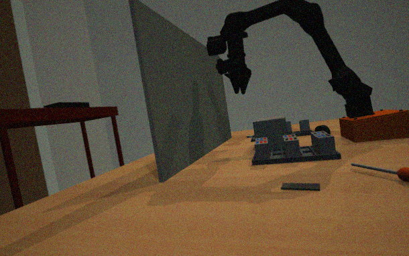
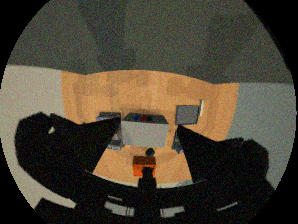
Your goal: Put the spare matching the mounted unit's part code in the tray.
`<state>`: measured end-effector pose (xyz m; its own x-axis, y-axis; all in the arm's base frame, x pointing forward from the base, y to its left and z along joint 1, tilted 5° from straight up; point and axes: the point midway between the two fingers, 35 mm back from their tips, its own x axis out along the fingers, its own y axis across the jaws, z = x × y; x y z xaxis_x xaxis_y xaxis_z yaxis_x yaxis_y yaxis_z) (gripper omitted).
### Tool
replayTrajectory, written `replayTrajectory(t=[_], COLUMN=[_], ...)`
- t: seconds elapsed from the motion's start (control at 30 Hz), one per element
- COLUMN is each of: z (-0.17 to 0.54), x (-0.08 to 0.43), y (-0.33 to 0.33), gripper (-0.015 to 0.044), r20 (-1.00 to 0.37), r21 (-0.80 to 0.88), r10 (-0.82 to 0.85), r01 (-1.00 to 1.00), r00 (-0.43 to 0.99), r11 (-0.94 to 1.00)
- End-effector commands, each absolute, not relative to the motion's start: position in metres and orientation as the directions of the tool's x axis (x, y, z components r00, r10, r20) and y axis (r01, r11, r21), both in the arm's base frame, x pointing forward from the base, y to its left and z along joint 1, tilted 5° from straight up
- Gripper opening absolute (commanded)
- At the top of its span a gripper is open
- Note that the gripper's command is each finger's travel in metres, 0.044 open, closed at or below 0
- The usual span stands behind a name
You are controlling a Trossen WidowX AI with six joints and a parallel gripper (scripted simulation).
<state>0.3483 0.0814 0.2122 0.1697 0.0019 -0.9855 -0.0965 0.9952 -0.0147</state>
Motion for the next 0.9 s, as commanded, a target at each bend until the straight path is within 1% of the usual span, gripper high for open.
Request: replayTrajectory(t=[0.0, 0.2, 0.4, 0.73, 0.87], z=[0.205, 0.203, 0.148, 0.147, 0.136], x=[0.340, 0.340, 0.347, 0.347, 0.348], y=[0.089, 0.090, 0.090, 0.089, 0.090], gripper=[0.0440, 0.0440, 0.0440, 0.0440, 0.0440], r20=[-0.994, -0.994, -0.994, -0.993, -0.994], r21=[-0.014, -0.014, -0.014, -0.019, -0.014], r10=[0.003, 0.003, 0.004, -0.001, 0.003], r01=[-0.157, -0.157, -0.157, -0.152, -0.157], r00=[0.113, 0.113, 0.113, 0.115, 0.113], r11=[0.987, 0.987, 0.988, 0.988, 0.988])
